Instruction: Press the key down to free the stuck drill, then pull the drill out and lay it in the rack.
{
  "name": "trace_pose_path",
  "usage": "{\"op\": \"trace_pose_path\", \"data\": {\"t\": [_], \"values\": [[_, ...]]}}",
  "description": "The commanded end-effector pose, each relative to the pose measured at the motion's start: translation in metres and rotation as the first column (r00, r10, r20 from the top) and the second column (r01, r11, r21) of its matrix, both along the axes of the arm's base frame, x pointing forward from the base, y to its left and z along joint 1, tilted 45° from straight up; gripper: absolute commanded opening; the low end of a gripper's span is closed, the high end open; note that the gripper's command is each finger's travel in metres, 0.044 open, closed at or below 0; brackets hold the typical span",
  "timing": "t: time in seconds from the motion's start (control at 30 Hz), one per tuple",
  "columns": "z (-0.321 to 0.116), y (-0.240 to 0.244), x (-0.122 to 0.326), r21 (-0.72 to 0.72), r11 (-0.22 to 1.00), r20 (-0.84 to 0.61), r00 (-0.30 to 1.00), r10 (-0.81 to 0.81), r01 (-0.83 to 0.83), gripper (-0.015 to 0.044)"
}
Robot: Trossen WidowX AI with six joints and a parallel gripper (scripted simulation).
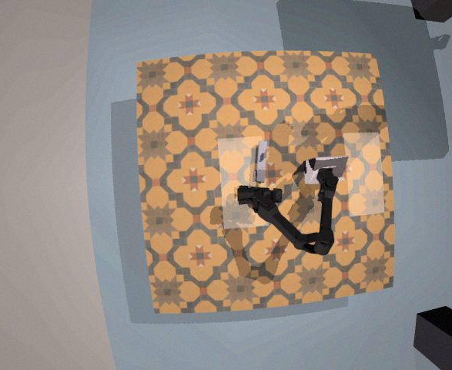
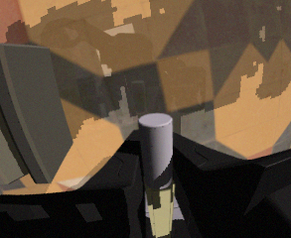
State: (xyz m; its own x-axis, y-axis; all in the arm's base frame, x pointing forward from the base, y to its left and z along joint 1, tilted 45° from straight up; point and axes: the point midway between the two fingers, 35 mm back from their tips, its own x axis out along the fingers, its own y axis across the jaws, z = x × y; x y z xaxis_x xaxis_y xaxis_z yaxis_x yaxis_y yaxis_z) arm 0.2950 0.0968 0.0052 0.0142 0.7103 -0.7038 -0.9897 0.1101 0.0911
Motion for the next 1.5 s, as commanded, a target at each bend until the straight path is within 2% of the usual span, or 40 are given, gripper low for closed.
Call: {"op": "trace_pose_path", "data": {"t": [0.0,1.47], "values": [[0.001,-0.002,0.000,-0.003,1.000,0.000,1.000,-0.003,0.003,0.0000],[0.013,0.009,0.002,-0.002,1.000,0.000,1.000,-0.003,0.003,0.0000]]}}
